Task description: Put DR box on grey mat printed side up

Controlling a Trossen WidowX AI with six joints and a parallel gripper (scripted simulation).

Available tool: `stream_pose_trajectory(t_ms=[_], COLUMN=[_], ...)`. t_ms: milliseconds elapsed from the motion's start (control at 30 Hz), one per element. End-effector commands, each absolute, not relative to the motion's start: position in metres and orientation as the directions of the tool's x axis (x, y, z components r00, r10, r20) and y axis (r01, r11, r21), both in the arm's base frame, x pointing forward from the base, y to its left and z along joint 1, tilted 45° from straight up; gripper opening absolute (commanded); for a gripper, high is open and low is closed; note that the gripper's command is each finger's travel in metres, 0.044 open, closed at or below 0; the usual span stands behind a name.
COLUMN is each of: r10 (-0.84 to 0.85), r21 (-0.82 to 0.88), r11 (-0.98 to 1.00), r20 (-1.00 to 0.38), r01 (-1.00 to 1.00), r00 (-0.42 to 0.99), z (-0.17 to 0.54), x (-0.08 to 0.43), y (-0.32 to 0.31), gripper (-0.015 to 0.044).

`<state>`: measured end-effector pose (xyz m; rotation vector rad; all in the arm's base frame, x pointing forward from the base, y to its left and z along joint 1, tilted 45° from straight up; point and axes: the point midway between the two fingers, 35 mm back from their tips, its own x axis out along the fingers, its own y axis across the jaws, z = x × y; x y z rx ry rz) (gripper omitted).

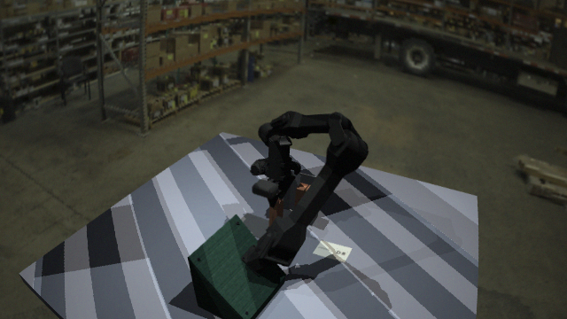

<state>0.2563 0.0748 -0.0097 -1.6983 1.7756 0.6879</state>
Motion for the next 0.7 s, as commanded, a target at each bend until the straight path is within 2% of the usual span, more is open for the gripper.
stream_pose_trajectory(t_ms=[0,467,667], r10=[-0.700,-0.699,-0.699], r21=[-0.027,-0.026,-0.026], r11=[0.052,0.057,0.057], r20=[-0.713,-0.715,-0.715], r01=[-0.998,-0.998,-0.998], r00=[-0.018,-0.021,-0.021], z=[-0.0131,-0.0124,-0.0124], x=[0.2564,0.2559,0.2559], y=[0.0702,0.0716,0.0716], gripper=[0.0242,0.0162,0.0158])
